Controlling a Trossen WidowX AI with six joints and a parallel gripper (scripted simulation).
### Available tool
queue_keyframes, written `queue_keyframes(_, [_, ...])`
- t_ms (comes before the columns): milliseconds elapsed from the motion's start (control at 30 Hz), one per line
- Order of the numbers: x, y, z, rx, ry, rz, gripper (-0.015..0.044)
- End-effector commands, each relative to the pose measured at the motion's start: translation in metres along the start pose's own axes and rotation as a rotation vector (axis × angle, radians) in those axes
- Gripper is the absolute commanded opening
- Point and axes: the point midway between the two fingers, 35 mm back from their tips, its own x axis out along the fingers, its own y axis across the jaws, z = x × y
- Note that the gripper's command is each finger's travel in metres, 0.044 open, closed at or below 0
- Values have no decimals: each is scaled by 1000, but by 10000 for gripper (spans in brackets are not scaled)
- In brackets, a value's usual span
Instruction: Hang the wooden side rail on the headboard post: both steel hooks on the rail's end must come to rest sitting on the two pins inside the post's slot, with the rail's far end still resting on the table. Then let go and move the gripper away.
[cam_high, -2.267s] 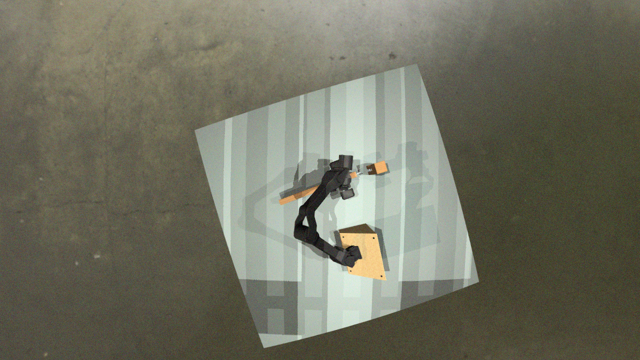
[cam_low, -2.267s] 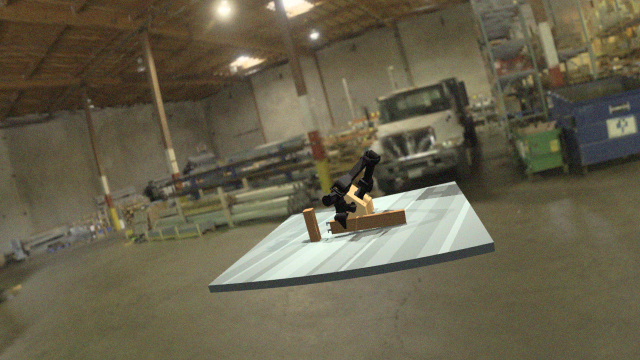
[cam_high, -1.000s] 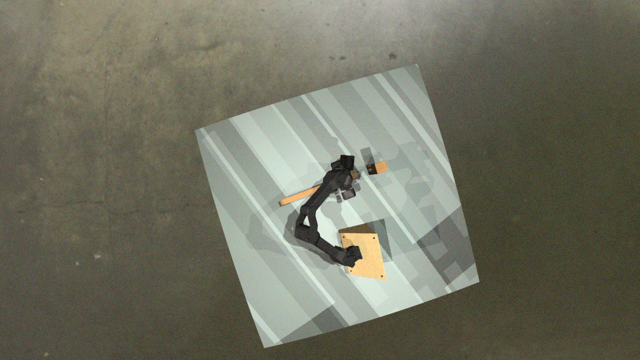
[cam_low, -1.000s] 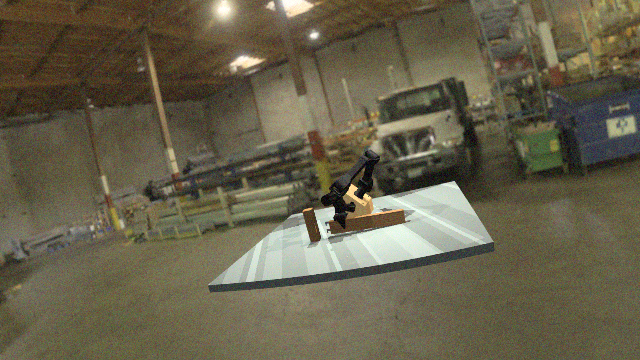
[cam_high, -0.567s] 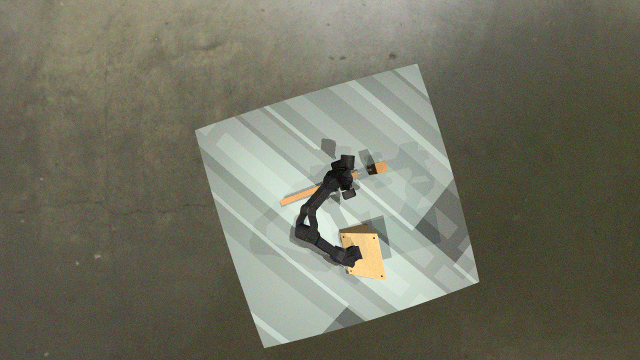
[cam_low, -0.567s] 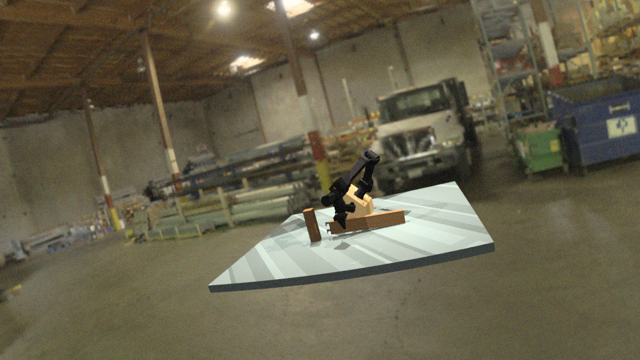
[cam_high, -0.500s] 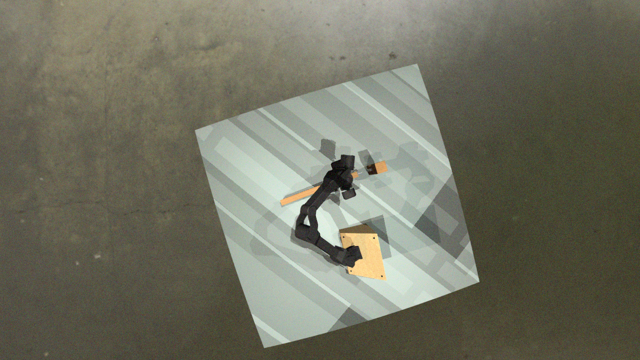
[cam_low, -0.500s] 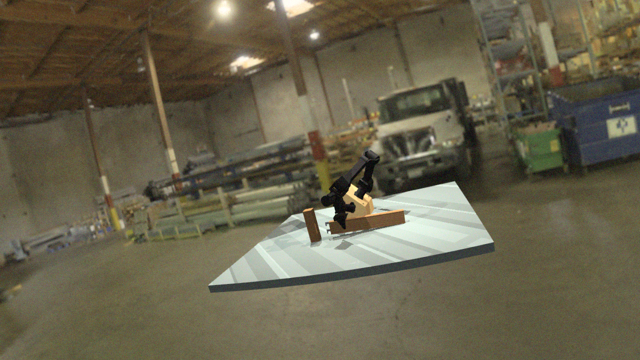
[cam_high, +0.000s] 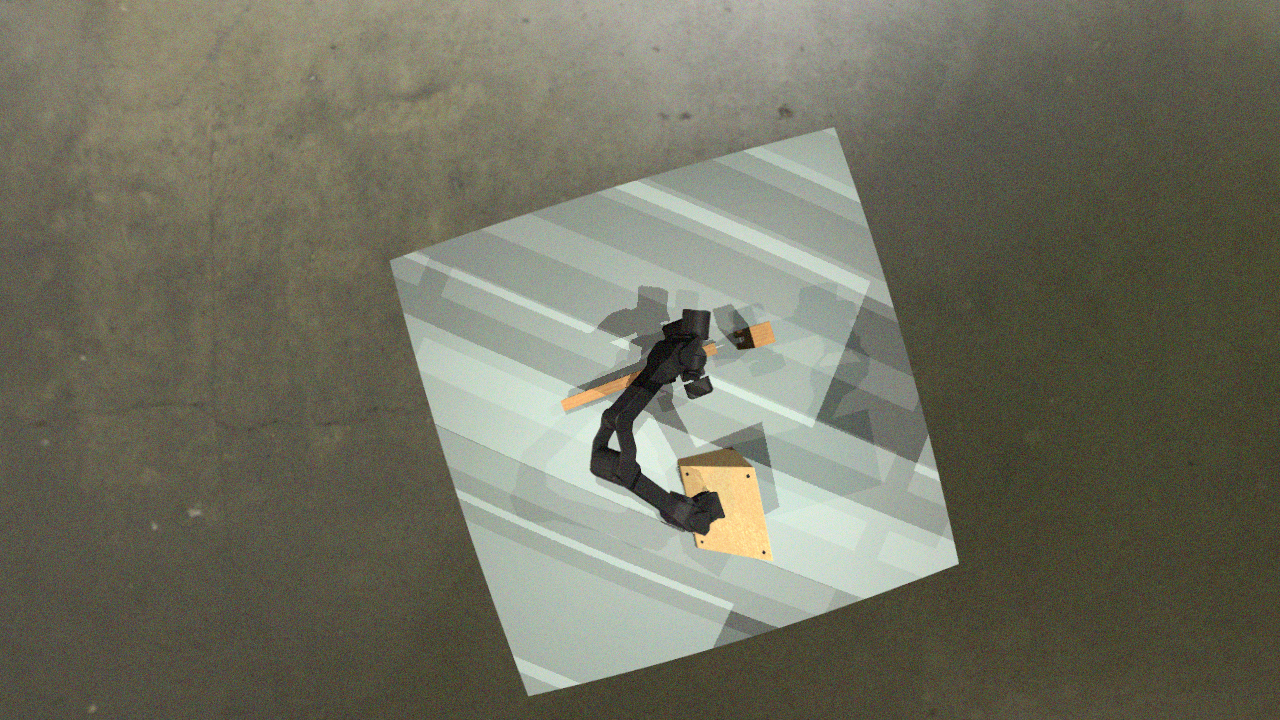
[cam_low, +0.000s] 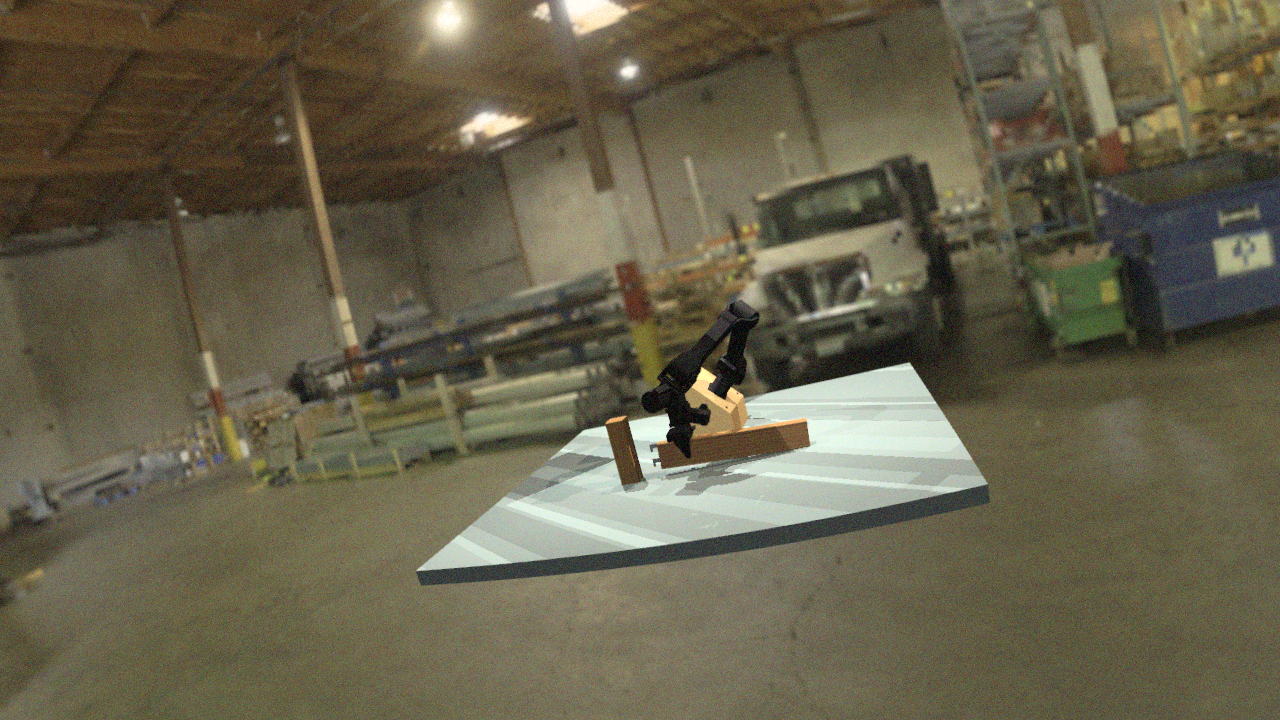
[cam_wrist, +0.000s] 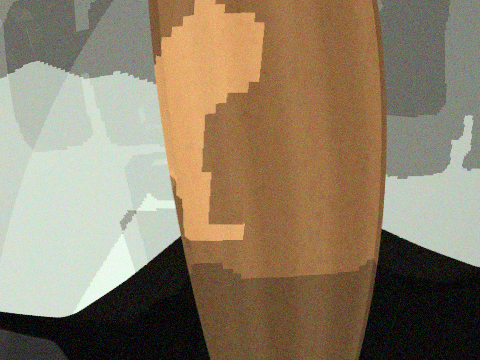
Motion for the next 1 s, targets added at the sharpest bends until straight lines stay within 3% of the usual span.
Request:
queue_keyframes(0, [-3, 1, -4, 1, 6, -8, 0])
queue_keyframes(967, [-4, 0, -7, 1, 6, -8, 0])
